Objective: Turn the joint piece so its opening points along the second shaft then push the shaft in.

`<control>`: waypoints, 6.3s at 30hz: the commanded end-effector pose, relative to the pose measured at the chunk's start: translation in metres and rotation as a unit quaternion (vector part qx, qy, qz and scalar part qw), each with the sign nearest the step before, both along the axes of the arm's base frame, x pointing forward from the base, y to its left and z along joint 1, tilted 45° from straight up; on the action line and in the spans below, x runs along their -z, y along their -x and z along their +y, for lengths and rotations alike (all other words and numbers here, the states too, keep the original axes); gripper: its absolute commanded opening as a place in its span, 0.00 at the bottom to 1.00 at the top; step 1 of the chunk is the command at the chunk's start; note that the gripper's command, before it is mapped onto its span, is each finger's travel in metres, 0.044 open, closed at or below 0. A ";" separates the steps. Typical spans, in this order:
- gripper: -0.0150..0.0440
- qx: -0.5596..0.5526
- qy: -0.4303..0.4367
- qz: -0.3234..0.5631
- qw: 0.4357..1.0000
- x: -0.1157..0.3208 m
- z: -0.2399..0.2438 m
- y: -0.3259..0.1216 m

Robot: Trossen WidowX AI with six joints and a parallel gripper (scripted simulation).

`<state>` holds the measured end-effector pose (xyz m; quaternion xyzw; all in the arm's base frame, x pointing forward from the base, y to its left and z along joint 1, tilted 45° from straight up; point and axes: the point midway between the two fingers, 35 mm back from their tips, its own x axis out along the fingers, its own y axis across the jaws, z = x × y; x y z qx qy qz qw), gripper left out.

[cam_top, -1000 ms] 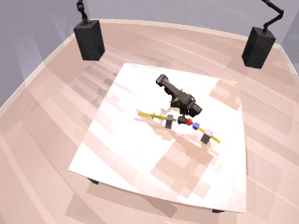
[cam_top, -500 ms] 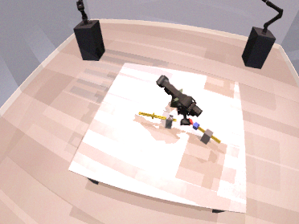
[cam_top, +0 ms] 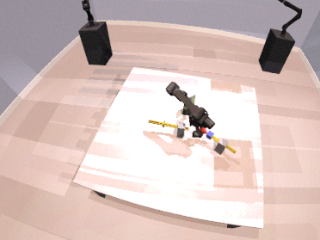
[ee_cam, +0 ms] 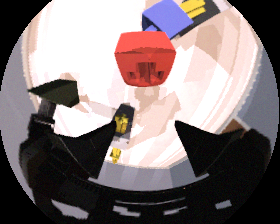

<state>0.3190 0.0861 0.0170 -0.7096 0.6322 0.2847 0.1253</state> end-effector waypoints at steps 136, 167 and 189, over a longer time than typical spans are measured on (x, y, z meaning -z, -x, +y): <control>0.56 -0.004 0.001 0.002 1.000 0.065 0.021 0.018; 0.25 0.025 -0.055 -0.007 0.998 0.065 0.017 0.019; 0.25 0.091 -0.211 -0.042 0.972 0.071 0.002 0.024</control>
